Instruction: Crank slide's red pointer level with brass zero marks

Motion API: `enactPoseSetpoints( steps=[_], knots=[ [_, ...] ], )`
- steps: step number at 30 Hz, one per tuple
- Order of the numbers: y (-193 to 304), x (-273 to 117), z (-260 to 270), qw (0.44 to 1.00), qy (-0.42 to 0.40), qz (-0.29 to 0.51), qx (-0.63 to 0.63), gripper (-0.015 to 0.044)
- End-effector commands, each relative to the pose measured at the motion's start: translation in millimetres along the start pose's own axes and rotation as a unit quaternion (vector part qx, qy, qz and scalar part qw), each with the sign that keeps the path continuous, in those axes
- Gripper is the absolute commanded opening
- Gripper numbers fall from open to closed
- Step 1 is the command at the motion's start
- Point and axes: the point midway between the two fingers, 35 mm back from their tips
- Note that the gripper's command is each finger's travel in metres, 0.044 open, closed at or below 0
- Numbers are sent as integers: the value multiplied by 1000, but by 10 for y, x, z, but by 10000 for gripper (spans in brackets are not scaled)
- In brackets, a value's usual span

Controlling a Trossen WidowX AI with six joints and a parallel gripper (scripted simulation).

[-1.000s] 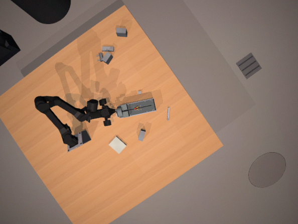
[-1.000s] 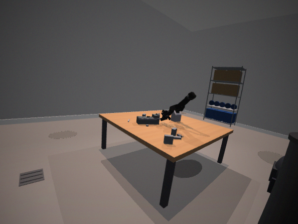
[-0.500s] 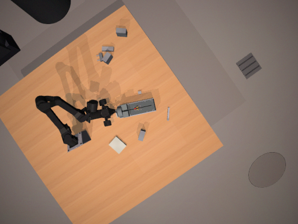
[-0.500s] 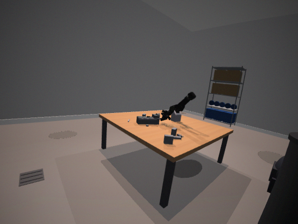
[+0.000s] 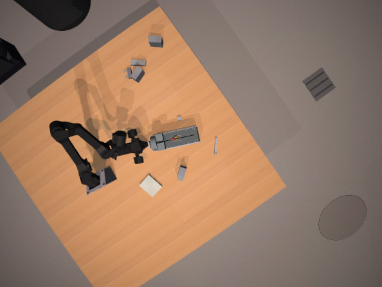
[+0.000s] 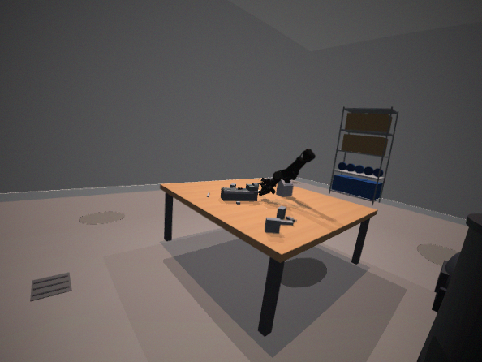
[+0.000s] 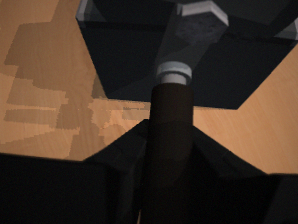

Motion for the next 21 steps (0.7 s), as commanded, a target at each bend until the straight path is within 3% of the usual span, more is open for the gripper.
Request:
enactPoseSetpoints(
  steps=[1,21],
  knots=[
    [35,9,-86,1000,10,4,2,0],
    [47,-11,-164,1000,11,4,2,0]
  ],
)
Point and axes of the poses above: the point midway between the two fingers, 35 mm back from their tips, its own x axis out along the fingers, its own z axis across the jaws, y = z × x, and after that the axes turned 15 degrees about -x, right-handed
